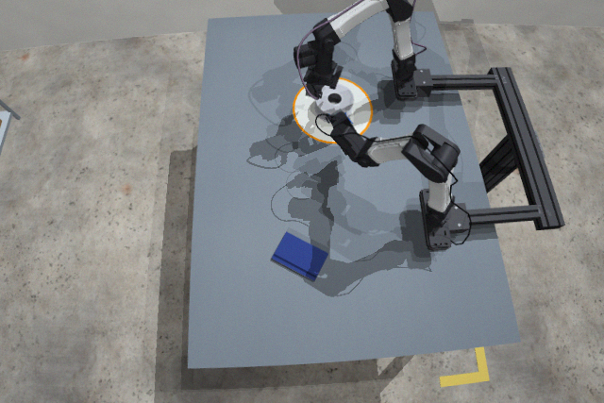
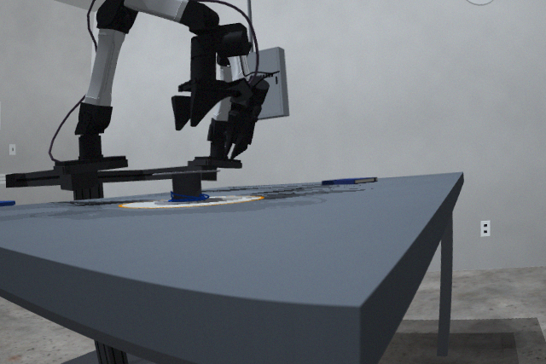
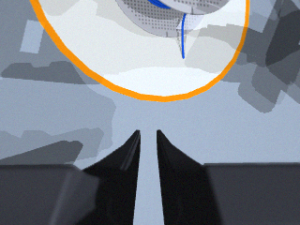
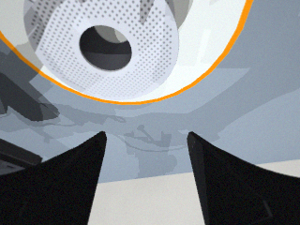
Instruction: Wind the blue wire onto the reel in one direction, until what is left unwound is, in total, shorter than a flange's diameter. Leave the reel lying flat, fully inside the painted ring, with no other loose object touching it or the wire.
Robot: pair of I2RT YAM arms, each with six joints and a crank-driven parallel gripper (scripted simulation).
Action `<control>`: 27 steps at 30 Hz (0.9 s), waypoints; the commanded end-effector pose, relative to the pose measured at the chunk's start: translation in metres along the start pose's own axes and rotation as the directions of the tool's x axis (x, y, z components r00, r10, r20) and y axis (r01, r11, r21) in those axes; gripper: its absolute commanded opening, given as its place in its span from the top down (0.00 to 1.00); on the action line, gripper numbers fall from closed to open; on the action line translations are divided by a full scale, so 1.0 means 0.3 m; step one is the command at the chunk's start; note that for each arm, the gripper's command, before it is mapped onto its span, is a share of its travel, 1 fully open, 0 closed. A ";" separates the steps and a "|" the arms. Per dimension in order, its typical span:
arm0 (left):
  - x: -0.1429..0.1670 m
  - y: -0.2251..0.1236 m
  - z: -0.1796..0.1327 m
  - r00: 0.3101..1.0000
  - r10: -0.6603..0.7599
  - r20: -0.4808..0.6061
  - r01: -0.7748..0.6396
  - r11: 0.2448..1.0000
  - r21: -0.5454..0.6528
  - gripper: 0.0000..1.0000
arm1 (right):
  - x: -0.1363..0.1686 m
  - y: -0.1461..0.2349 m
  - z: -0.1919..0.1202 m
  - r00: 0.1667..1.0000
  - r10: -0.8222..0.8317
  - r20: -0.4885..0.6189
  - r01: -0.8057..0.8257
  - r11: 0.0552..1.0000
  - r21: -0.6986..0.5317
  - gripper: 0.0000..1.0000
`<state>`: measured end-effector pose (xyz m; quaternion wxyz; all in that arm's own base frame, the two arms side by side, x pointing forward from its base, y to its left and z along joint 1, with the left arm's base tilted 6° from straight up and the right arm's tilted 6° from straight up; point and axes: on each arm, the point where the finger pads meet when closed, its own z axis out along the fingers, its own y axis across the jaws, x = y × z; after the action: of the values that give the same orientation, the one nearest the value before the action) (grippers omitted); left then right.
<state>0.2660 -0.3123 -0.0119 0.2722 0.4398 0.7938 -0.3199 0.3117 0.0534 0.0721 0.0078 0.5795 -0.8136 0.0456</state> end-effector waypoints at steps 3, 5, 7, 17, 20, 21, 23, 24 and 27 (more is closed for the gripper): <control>-0.066 -0.021 -0.028 0.999 0.024 0.037 -0.024 1.000 0.001 0.85 | -0.002 0.017 -0.051 0.999 0.008 0.035 -0.009 0.999 0.042 0.23; -0.066 -0.021 -0.029 0.999 0.024 0.037 -0.024 1.000 0.000 0.85 | 0.003 0.027 -0.064 0.999 0.011 0.046 -0.014 0.998 0.059 0.23; -0.066 -0.022 -0.029 0.999 0.024 0.037 -0.024 1.000 0.000 0.85 | 0.006 0.032 -0.072 0.999 0.013 0.052 -0.017 0.997 0.069 0.23; -0.077 -0.043 -0.076 0.999 0.025 0.032 -0.024 0.999 -0.033 0.85 | 0.046 0.100 -0.161 0.988 0.032 0.149 -0.063 0.975 0.211 0.23; -0.072 -0.059 -0.112 0.999 0.025 0.028 -0.024 0.998 -0.059 0.85 | 0.063 0.129 -0.201 0.981 0.036 0.192 -0.088 0.959 0.270 0.23; -0.068 -0.065 -0.125 0.999 0.026 0.026 -0.024 0.997 -0.070 0.85 | 0.069 0.140 -0.214 0.978 0.036 0.207 -0.097 0.952 0.291 0.23; -0.061 -0.077 -0.154 0.999 0.026 0.023 -0.024 0.995 -0.093 0.85 | 0.083 0.162 -0.238 0.971 0.036 0.238 -0.116 0.937 0.331 0.23; -0.061 -0.077 -0.154 0.999 0.026 0.023 -0.024 0.995 -0.093 0.85 | 0.083 0.162 -0.238 0.971 0.036 0.238 -0.116 0.937 0.331 0.23; -0.053 -0.087 -0.180 0.999 0.027 0.019 -0.024 0.993 -0.118 0.85 | 0.094 0.180 -0.253 0.963 0.035 0.268 -0.136 0.919 0.369 0.23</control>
<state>0.2476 -0.2979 0.0303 0.3003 0.4361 0.7966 -0.2916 0.2504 0.0511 0.1415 -0.1837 0.5504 -0.8070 0.1097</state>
